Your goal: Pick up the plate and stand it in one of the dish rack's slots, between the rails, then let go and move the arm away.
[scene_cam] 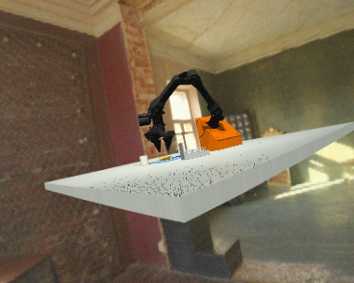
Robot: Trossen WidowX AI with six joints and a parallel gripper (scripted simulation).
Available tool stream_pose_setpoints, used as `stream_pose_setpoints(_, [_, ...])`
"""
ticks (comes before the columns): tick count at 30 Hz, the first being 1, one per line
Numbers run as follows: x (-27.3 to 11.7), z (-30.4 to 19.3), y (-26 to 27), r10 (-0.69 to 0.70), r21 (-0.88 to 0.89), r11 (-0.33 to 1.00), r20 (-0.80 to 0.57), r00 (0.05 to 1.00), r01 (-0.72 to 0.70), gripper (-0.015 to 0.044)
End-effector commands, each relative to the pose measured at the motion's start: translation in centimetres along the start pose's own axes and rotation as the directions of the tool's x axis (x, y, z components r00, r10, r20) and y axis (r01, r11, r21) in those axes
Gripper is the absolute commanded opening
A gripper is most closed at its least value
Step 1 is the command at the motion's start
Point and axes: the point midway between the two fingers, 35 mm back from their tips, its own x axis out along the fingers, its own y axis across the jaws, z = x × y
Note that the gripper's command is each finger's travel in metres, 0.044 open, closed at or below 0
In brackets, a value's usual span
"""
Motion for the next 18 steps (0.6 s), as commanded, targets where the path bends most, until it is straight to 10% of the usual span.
stream_pose_setpoints(1, [0.9,-0.2,0.1,0.004,0.006,1.0,-0.002,1.0,-0.004,0.04])
stream_pose_setpoints(18, [3.7,-0.1,0.3,0.008,0.006,1.0,-0.002,1.0,-0.008,0.04])
